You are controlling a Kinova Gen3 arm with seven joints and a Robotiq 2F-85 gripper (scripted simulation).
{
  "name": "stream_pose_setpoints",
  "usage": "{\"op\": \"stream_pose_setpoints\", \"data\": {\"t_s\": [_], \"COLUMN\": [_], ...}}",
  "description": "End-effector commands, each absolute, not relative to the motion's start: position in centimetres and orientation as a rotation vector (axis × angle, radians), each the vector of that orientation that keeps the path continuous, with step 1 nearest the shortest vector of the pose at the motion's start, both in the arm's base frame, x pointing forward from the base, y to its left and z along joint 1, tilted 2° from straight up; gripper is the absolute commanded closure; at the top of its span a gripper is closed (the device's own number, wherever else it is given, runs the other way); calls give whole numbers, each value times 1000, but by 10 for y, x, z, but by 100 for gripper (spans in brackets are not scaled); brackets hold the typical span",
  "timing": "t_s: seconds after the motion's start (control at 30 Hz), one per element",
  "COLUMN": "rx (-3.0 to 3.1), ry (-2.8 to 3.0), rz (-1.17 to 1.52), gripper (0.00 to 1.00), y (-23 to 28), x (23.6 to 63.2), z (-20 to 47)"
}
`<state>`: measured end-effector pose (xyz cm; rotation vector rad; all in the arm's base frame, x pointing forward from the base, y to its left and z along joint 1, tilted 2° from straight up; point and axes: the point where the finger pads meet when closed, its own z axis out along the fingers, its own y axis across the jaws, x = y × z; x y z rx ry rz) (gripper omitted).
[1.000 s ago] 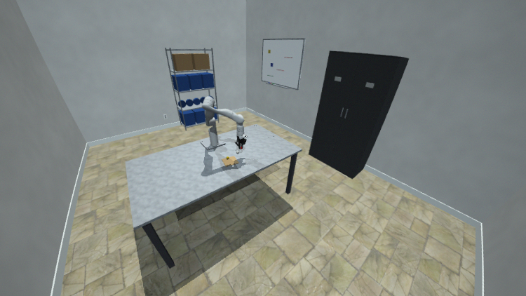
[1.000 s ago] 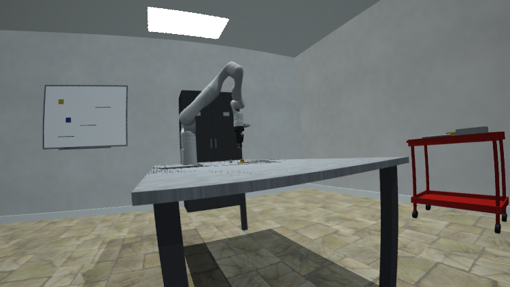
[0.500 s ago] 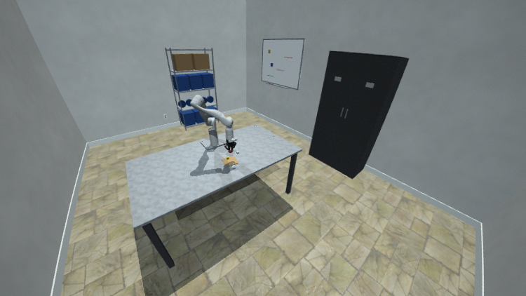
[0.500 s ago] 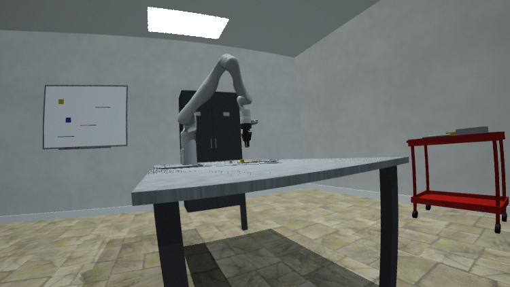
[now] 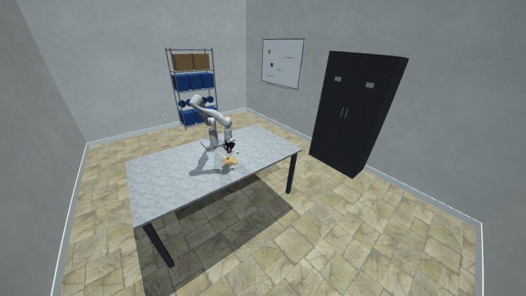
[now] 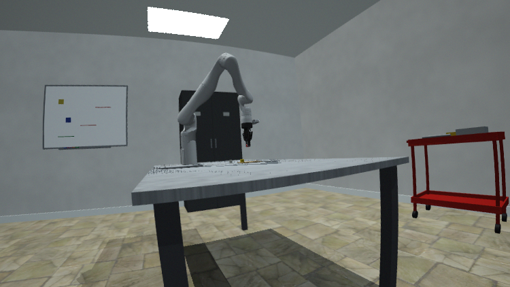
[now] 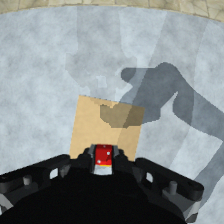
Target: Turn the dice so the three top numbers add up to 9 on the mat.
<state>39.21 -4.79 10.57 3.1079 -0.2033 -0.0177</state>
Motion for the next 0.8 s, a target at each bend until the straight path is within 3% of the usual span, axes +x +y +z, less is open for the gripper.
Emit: {"op": "stream_pose_setpoints", "data": {"t_s": [0.0, 0.77], "rx": [3108, 3108], "ry": [-203, -203], "rz": [-16, -16], "gripper": [85, 85], "y": [-48, -50], "x": [392, 392], "z": [105, 26]}}
